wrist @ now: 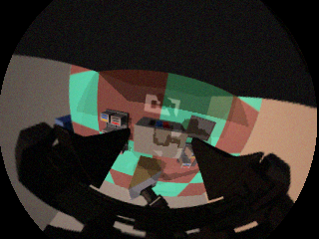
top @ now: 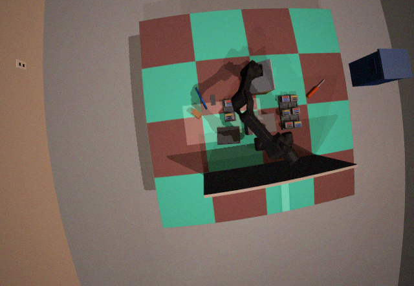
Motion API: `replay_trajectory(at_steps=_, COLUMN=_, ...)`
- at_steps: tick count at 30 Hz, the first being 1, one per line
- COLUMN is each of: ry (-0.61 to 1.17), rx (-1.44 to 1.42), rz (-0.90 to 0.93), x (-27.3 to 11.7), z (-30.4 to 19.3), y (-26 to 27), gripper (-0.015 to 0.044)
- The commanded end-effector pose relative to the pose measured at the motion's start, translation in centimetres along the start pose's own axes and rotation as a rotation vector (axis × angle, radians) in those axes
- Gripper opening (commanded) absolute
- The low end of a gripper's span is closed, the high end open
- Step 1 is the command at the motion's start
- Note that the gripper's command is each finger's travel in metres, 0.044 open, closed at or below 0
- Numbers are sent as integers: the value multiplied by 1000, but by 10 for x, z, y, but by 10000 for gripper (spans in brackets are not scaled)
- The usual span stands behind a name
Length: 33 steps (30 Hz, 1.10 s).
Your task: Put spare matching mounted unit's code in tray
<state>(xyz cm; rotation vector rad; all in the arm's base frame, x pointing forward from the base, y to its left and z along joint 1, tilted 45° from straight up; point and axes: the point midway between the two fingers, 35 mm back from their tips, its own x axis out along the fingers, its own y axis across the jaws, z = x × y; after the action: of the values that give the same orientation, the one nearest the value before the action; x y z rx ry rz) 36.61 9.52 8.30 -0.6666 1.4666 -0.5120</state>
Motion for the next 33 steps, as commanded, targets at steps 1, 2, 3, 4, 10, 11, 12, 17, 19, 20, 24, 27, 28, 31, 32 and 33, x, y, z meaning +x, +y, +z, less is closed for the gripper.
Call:
replay_trajectory(at_steps=1, ry=-3, rx=22, rz=-20, x=-2, z=0, y=-3, gripper=440)
replay_trajectory(at_steps=2, ry=-3, rx=22, rz=-20, x=0, z=1, y=-3, gripper=440)
replay_trajectory(at_steps=3, ry=-3, rx=22, rz=-20, x=6, z=1, y=-3, gripper=440)
replay_trajectory(at_steps=4, ry=-3, rx=22, rz=-20, x=16, z=2, y=-3, gripper=440)
replay_trajectory(at_steps=10, ry=-3, rx=22, rz=-22, x=58, z=1, y=-4, gripper=440)
replay_trajectory(at_steps=11, ry=-3, rx=22, rz=-22, x=58, z=1, y=-4, gripper=440)
replay_trajectory(at_steps=12, ry=-3, rx=22, rz=-22, x=58, z=1, y=-4, gripper=440)
replay_trajectory(at_steps=17, ry=-3, rx=22, rz=-22, x=58, z=1, y=-4, gripper=440)
replay_trajectory(at_steps=19, ry=-3, rx=22, rz=-22, x=58, z=1, y=-4, gripper=440)
replay_trajectory(at_steps=20, ry=-3, rx=22, rz=-22, x=58, z=1, y=-4, gripper=440)
replay_trajectory(at_steps=24, ry=-3, rx=22, rz=-22, x=58, z=1, y=-4, gripper=440)
replay_trajectory(at_steps=27, ry=-4, rx=6, rz=-21, x=58, z=1, y=-1, gripper=440)
replay_trajectory(at_steps=28, ry=-5, rx=-41, rz=-17, x=57, z=0, y=8, gripper=440)
replay_trajectory(at_steps=31, ry=-10, rx=-319, rz=2, x=53, z=-11, y=59, gripper=440)
replay_trajectory(at_steps=32, ry=-12, rx=-418, rz=6, x=52, z=-16, y=77, gripper=440)
replay_trajectory(at_steps=33, ry=-13, rx=-486, rz=9, x=51, z=-21, y=88, gripper=440)
